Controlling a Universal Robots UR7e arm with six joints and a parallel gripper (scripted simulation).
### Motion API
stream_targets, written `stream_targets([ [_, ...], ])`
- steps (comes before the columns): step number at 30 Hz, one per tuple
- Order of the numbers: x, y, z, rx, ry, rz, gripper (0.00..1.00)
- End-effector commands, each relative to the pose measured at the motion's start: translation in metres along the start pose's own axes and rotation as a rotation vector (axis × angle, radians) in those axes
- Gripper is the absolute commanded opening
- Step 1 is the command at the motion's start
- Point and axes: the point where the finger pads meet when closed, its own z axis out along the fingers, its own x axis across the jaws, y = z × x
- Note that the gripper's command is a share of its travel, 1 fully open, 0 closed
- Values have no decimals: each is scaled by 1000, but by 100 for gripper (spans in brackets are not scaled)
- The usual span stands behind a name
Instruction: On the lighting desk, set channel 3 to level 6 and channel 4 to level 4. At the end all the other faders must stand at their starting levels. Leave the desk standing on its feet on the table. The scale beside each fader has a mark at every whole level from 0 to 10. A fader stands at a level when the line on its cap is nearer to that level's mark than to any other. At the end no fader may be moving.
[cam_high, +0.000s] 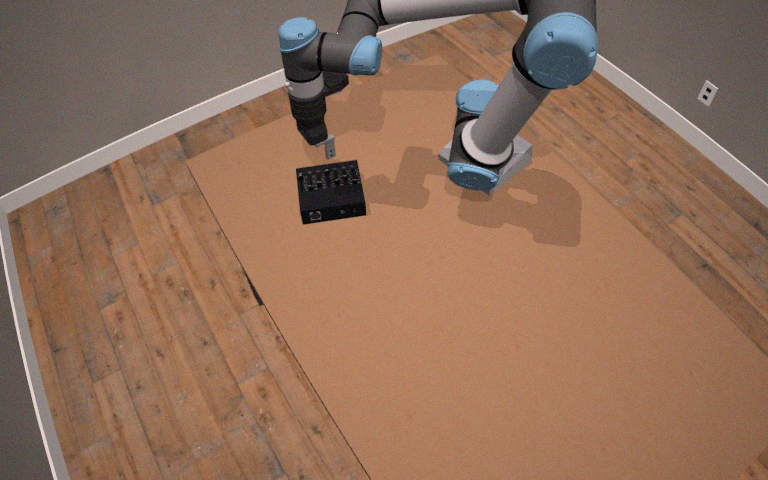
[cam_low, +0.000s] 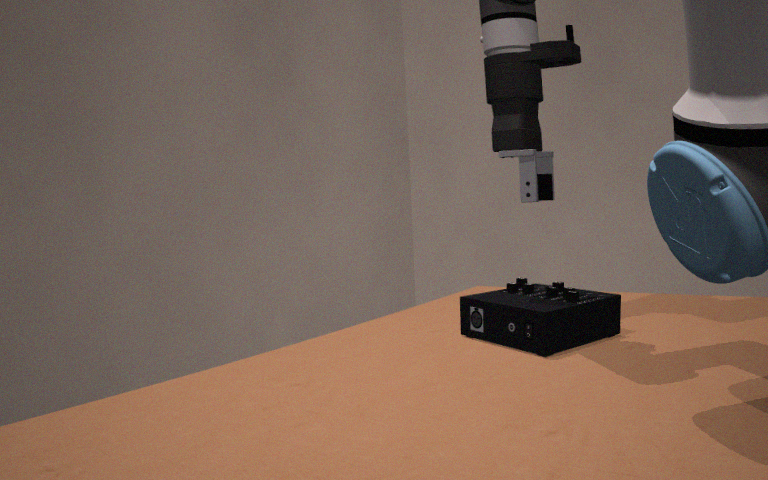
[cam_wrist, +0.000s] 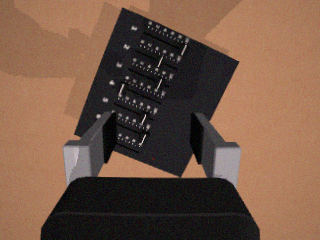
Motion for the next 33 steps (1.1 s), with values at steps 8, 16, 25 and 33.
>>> stream_targets([
  [8, 0, 0, 0, -3, 0, -1, 100],
  [16, -2, -1, 1, -2, -2, 38, 100],
  [25, -6, -4, 6, 1, -6, 165, 100],
  [33, -14, -10, 16, 5, -17, 430, 100],
])
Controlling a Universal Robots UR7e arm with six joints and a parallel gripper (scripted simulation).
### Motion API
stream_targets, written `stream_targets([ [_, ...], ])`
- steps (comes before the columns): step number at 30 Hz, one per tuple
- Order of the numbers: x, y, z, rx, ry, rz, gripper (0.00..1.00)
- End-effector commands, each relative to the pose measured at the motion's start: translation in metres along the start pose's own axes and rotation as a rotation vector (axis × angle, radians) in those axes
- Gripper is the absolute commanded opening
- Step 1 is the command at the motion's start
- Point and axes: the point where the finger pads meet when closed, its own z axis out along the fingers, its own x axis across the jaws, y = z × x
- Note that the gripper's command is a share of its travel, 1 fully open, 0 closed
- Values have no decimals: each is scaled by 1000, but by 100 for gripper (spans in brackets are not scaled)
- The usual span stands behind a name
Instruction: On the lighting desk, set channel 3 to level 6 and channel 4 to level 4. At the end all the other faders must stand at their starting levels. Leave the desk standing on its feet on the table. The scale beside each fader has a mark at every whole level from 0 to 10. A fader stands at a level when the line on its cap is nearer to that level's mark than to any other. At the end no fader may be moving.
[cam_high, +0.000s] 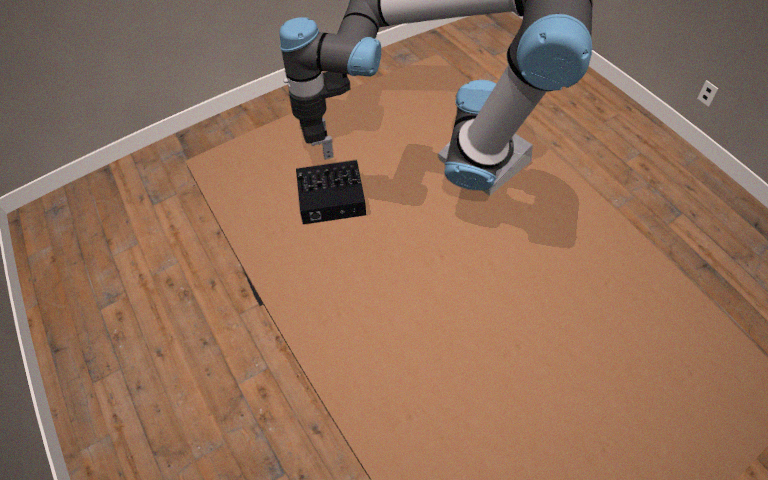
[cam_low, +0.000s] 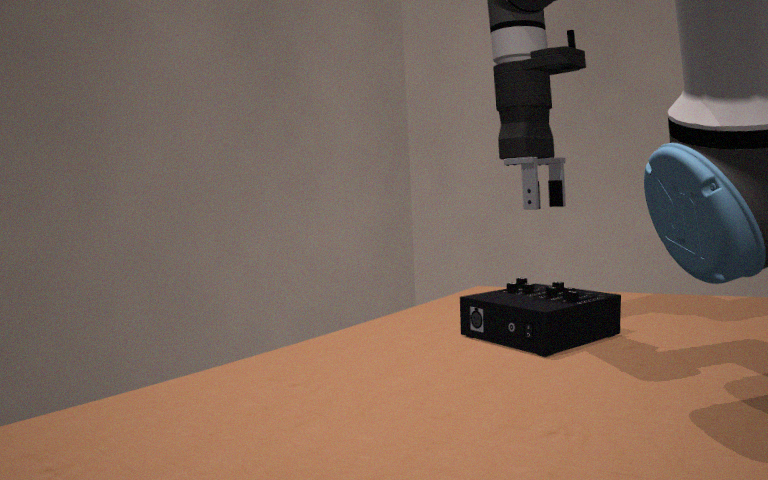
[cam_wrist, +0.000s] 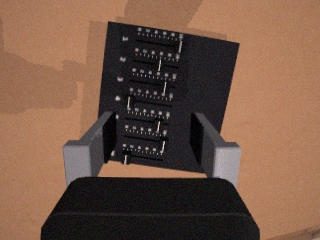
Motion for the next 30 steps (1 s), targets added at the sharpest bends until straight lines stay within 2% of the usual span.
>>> stream_targets([
  [1, -8, -3, 8, 5, -13, 209, 100],
  [5, -14, -4, 15, 5, -21, 387, 100],
  [7, -14, -4, 15, 5, -21, 387, 100],
  [22, -43, -7, 42, -3, -51, 1086, 100],
  [24, -43, -7, 42, -3, -51, 1086, 100],
  [30, -55, -8, 50, -11, -67, 1373, 100],
])
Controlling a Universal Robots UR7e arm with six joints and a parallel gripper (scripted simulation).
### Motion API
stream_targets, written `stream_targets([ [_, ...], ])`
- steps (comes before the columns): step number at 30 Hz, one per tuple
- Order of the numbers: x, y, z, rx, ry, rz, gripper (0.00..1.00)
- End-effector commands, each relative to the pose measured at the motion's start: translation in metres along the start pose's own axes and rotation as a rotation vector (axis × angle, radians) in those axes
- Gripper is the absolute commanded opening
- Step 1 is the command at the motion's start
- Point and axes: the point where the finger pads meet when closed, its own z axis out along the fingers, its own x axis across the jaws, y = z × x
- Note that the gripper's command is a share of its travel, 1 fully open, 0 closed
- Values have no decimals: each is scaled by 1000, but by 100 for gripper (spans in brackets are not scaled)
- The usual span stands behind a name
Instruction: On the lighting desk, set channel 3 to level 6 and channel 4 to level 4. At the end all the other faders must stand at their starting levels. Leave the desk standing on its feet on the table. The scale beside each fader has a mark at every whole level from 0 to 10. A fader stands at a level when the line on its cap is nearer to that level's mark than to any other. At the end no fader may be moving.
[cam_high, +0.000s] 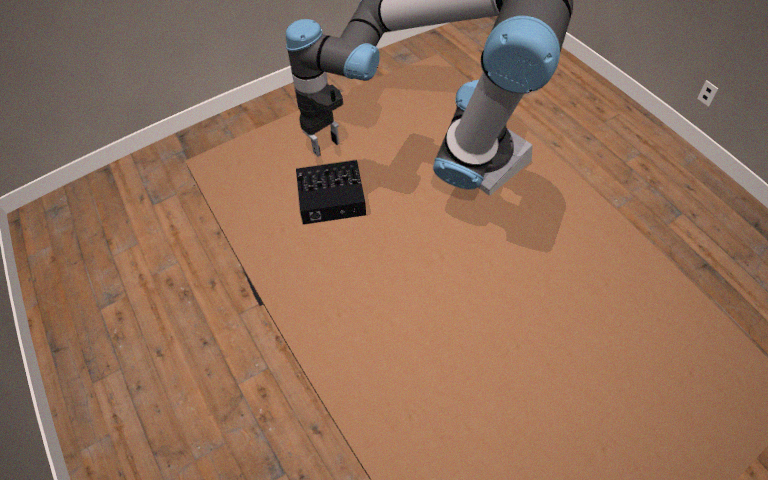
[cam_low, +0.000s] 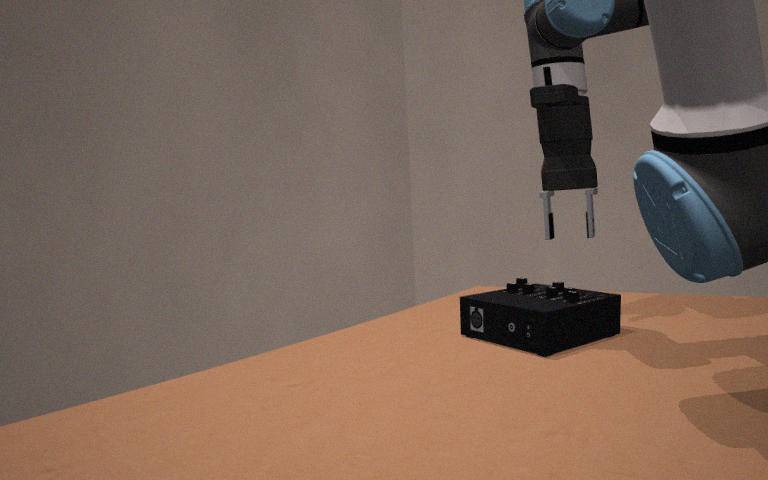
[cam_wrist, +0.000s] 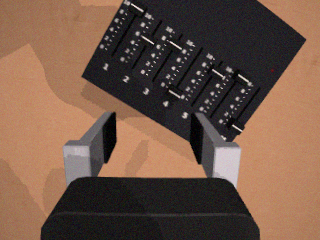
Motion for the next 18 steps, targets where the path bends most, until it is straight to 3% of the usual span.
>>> stream_targets([
  [1, -4, 9, 9, -19, -19, 247, 100],
  [9, -9, 19, 16, -27, -23, 465, 100],
  [18, -11, 23, 19, -30, -25, 550, 100],
])
